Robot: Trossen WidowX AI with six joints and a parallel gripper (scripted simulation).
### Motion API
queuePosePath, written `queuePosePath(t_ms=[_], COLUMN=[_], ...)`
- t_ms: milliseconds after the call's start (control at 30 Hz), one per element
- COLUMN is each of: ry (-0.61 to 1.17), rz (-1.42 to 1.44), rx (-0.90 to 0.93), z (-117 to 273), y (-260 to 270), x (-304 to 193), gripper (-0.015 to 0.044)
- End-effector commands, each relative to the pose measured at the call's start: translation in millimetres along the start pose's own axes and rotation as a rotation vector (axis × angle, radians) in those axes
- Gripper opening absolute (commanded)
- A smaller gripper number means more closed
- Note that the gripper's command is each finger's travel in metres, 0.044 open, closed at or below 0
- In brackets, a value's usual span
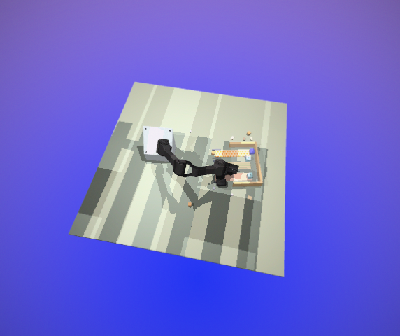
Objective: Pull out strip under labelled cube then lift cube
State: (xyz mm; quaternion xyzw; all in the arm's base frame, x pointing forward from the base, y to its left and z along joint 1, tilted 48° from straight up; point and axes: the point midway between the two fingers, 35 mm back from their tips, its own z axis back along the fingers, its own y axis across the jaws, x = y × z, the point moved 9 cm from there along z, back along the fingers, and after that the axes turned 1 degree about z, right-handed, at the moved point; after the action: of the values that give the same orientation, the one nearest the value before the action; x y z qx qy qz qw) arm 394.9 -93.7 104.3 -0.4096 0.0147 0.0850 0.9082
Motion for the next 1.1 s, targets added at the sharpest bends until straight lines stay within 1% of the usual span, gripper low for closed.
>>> queuePosePath(t_ms=[0,600,1067], ry=[0.000,0.000,0.000], rz=[0.001,0.001,0.002], rx=[0.003,0.003,0.003], z=[-1.5,-3.3,-3.8], y=[0.0,-0.1,0.7], x=[0.1,0.7,-20.1], gripper=[0.0000,0.0000,0.0000])
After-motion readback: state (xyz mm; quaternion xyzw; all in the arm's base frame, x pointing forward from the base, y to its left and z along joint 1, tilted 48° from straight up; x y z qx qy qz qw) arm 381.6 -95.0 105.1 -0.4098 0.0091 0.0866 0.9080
